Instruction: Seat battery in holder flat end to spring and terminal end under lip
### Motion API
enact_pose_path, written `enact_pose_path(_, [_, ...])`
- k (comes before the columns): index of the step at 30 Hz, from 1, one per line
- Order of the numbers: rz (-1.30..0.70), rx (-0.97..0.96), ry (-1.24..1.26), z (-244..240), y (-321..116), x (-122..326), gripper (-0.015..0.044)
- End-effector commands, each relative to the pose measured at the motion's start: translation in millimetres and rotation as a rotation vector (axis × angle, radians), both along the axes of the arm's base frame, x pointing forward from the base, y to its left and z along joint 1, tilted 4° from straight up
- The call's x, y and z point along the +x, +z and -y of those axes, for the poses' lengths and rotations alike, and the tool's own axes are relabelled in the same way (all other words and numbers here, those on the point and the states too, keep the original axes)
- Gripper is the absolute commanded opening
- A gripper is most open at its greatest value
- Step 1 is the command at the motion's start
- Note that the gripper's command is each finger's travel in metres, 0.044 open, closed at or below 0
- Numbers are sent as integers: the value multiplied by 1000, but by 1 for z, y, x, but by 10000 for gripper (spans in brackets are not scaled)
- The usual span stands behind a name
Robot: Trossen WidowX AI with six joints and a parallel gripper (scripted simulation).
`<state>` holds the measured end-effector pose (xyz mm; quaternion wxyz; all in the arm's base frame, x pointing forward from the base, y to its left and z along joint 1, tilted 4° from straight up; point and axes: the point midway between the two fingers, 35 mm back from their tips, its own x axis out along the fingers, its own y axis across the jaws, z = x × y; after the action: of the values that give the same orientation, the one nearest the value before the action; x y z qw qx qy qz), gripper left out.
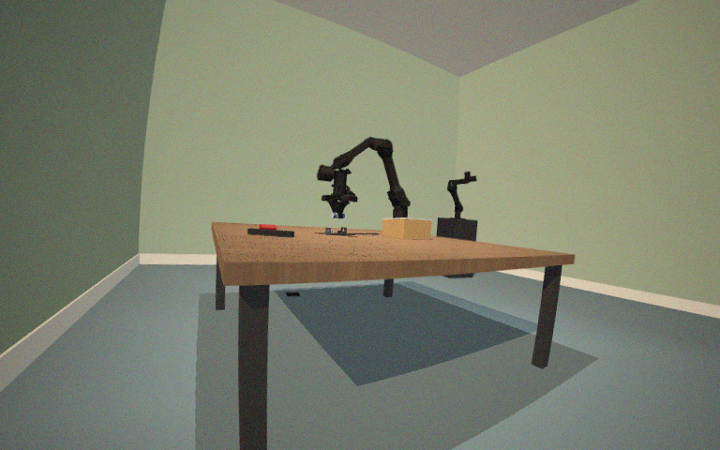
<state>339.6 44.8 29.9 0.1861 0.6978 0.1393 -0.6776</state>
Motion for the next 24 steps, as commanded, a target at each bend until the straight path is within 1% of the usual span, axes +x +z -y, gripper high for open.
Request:
enact_pose_path(1, [-18, -7, -14, 0, -3, 1, 85])
enact_pose_path(16, [-217, -101, -19, 5, -37, -3, 85])
enact_pose_path(24, [-249, -112, -23, 6, -41, -3, 85])
